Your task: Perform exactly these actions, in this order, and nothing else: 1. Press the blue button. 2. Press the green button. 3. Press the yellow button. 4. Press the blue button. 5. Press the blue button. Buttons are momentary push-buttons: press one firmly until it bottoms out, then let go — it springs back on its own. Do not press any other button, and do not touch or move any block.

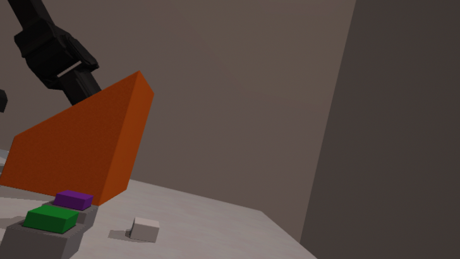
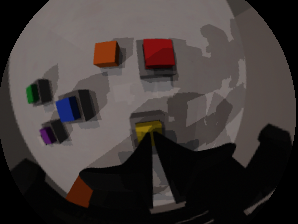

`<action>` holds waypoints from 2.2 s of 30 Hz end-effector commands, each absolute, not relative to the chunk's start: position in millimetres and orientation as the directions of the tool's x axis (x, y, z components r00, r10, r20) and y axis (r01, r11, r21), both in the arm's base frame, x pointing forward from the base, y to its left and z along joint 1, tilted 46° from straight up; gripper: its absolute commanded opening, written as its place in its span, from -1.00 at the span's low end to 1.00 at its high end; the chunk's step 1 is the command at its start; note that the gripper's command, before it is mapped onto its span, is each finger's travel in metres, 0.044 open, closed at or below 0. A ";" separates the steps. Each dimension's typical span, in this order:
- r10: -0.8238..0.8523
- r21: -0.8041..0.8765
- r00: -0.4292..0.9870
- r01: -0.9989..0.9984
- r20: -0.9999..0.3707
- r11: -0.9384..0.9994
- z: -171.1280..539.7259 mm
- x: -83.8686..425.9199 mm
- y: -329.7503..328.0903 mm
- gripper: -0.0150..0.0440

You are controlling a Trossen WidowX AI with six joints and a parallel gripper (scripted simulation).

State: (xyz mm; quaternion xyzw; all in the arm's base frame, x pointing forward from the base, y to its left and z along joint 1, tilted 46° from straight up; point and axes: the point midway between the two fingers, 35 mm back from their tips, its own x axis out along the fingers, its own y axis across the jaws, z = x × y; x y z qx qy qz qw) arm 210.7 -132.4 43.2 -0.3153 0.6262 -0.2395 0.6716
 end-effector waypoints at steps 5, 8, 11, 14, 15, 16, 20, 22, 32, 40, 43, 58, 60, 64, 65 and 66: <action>-0.714 -0.721 0.097 -0.082 -0.693 0.688 36.6 208.6 -136.3 -0.42; -0.714 -0.721 0.097 -0.082 -0.693 0.688 36.6 208.6 -136.3 -0.42; -0.714 -0.721 0.097 -0.082 -0.693 0.688 36.6 208.6 -136.3 -0.42; -0.714 -0.721 0.097 -0.082 -0.693 0.688 36.6 208.6 -136.3 -0.42; -0.714 -0.721 0.097 -0.082 -0.693 0.688 36.6 208.6 -136.3 -0.42; -0.714 -0.721 0.097 -0.082 -0.693 0.688 36.6 208.6 -136.3 -0.42; -0.714 -0.721 0.097 -0.082 -0.693 0.688 36.6 208.6 -136.3 -0.42; -0.715 -0.722 0.101 -0.076 -0.692 0.688 42.9 210.1 -131.2 -0.42; -0.708 -0.714 0.097 -0.083 -0.700 0.695 79.0 205.1 -89.4 -0.42; -0.711 -0.718 0.097 -0.083 -0.696 0.691 101.0 200.9 -67.1 -0.42; -0.705 -0.712 0.098 -0.084 -0.702 0.697 86.8 214.5 -50.1 -0.42; -0.708 -0.715 0.098 -0.082 -0.699 0.695 17.4 241.2 16.9 -0.42; -0.706 -0.713 0.099 -0.082 -0.701 0.696 2.1 244.7 2.8 -0.42; -0.710 -0.717 0.099 -0.081 -0.697 0.693 -23.5 246.6 -25.7 -0.42; -0.710 -0.717 0.099 -0.081 -0.697 0.693 -23.5 246.6 -25.7 -0.42; -0.710 -0.717 0.099 -0.081 -0.697 0.693 -23.5 246.6 -25.7 -0.42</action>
